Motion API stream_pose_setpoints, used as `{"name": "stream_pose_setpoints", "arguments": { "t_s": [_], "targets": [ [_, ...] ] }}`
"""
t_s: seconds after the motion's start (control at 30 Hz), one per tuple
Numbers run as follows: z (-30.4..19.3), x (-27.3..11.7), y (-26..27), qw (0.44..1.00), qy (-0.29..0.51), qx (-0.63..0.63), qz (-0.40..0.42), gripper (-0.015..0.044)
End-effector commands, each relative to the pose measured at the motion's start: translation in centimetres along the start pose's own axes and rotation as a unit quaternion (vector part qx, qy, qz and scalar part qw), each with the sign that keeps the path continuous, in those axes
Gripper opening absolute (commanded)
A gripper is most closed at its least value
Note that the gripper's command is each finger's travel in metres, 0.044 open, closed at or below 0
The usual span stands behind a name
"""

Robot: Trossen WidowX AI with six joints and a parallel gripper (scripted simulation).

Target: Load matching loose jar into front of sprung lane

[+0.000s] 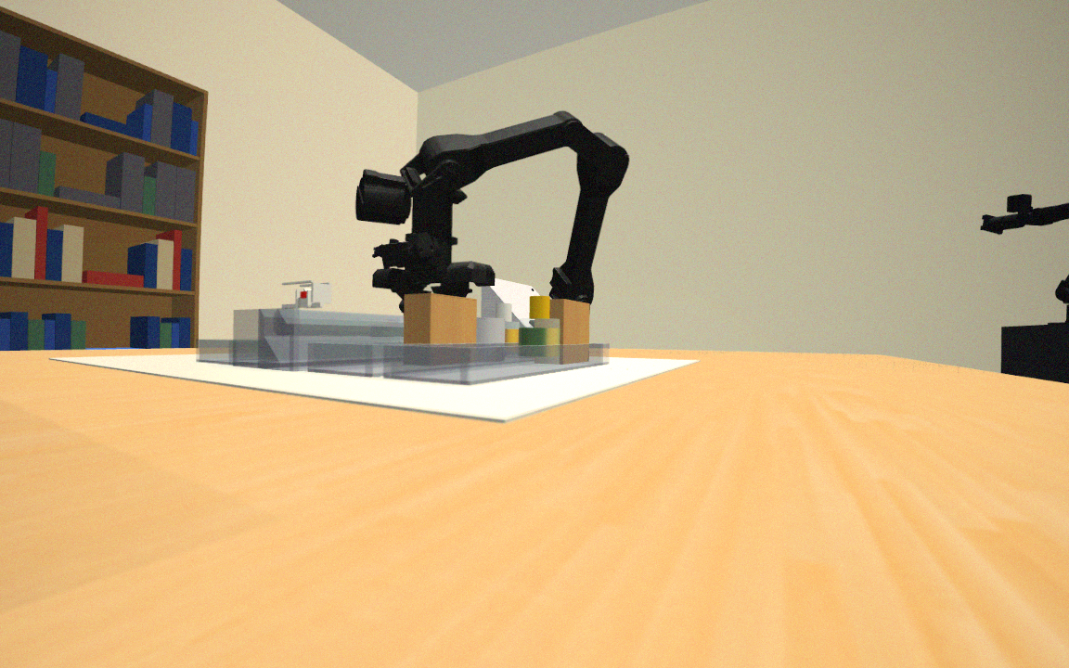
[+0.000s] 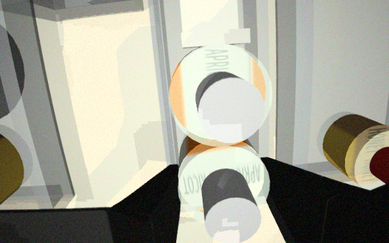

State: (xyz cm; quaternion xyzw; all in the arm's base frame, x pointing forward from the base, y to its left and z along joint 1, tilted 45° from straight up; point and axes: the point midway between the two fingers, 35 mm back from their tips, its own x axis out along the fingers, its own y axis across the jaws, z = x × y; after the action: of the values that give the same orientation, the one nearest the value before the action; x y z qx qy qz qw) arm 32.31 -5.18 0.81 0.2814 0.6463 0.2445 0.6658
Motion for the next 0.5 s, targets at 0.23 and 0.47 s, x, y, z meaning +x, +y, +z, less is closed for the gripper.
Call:
{"name": "stream_pose_setpoints", "arguments": {
  "t_s": [0.23, 0.47],
  "targets": [
    [0.08, 0.00, 0.27, 1.000, -0.006, -0.006, 0.003, 0.0000],
    [-0.22, 0.01, 0.11, 1.000, -0.006, -0.006, 0.003, 0.0000]
  ]
}}
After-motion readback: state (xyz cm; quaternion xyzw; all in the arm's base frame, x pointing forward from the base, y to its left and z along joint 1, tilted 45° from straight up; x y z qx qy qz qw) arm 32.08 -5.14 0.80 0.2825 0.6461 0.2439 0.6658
